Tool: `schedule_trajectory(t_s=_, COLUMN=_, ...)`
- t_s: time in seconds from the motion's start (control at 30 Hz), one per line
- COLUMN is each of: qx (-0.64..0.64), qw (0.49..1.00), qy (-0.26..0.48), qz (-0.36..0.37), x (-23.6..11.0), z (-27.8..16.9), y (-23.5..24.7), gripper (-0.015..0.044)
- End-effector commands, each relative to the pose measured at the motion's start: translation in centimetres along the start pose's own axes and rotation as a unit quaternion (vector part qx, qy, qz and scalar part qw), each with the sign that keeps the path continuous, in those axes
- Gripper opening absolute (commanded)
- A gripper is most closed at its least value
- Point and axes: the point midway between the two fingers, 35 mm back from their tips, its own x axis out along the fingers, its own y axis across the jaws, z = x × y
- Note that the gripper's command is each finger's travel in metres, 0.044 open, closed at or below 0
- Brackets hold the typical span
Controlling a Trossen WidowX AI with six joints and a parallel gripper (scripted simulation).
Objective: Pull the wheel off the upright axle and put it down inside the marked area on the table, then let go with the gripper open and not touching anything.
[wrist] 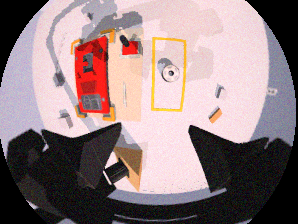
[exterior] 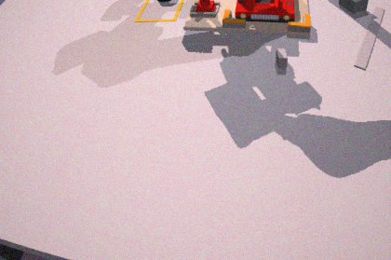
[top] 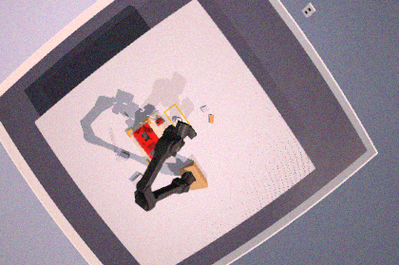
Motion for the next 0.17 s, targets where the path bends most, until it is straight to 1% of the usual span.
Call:
schedule_trajectory(t_s=0.0, qx=-0.002, qw=1.0, qy=0.003, qz=-0.001, x=-0.01, z=-0.11, y=-0.01, gripper=0.044)
schedule_trajectory(t_s=0.13, qx=-0.002, qw=1.0, qy=0.003, qz=-0.001, x=-0.01, z=-0.11, y=-0.01, gripper=0.044)
